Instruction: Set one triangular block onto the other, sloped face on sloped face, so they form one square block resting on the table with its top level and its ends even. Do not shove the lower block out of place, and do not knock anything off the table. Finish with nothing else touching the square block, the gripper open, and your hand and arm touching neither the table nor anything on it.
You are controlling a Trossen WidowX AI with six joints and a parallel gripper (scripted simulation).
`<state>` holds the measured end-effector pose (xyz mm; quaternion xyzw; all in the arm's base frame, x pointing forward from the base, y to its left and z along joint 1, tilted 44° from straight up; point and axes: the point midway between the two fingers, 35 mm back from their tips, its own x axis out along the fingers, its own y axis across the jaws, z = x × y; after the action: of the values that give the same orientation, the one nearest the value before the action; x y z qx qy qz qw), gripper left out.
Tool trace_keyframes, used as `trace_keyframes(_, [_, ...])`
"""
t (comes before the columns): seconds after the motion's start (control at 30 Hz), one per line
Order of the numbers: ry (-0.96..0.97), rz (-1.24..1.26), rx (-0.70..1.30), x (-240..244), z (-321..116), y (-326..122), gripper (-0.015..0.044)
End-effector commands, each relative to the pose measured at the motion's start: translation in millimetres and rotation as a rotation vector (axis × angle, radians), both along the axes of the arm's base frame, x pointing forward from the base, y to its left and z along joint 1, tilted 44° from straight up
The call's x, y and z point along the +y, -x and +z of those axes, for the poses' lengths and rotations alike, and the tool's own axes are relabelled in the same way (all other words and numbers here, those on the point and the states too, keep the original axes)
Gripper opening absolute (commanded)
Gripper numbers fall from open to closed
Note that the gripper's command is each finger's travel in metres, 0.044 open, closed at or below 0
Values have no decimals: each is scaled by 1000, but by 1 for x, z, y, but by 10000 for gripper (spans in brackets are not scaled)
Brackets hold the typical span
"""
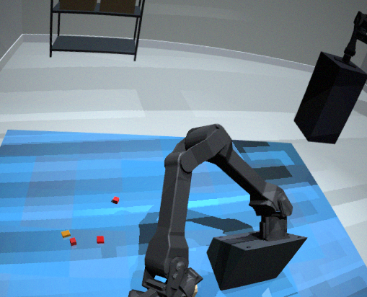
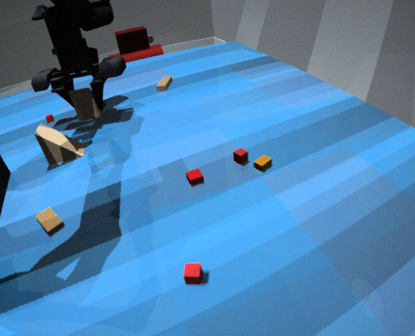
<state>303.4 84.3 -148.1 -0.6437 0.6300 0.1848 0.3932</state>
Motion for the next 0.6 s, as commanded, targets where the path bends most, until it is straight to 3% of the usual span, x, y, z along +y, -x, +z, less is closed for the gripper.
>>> trace_keyframes(0.0, [14, 66, 70, -1, -1, 2, 0])
trace_keyframes(0.57, [74, 389, 370, -1, -2, 3, 0])
